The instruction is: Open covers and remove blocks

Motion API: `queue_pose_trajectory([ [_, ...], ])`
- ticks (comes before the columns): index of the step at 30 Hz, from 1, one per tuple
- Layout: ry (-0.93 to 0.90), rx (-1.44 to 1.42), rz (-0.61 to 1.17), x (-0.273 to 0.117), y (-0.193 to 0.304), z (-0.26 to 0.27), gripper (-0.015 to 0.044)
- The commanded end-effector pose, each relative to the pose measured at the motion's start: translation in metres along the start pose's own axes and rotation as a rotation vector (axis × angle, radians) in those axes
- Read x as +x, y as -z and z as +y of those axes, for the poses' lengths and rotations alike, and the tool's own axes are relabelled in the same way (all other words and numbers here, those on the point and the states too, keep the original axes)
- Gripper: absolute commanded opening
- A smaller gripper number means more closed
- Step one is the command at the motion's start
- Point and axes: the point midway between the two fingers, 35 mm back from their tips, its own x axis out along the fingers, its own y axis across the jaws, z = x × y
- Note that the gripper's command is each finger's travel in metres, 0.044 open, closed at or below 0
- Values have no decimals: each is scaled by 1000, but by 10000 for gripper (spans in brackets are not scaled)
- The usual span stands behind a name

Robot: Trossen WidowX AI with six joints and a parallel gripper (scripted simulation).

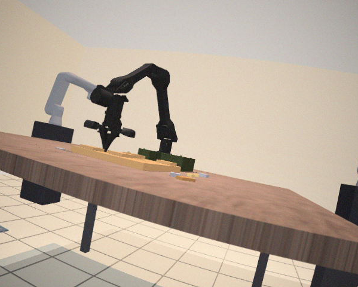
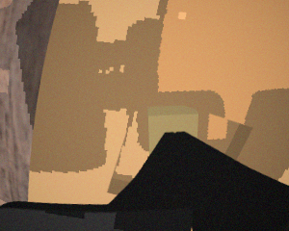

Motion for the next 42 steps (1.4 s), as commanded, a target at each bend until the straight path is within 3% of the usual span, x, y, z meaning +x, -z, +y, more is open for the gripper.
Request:
queue_pose_trajectory([
  [1,10,-1,-5,3,4,-1,0],
  [42,11,-1,-1,3,53,-3,0],
])
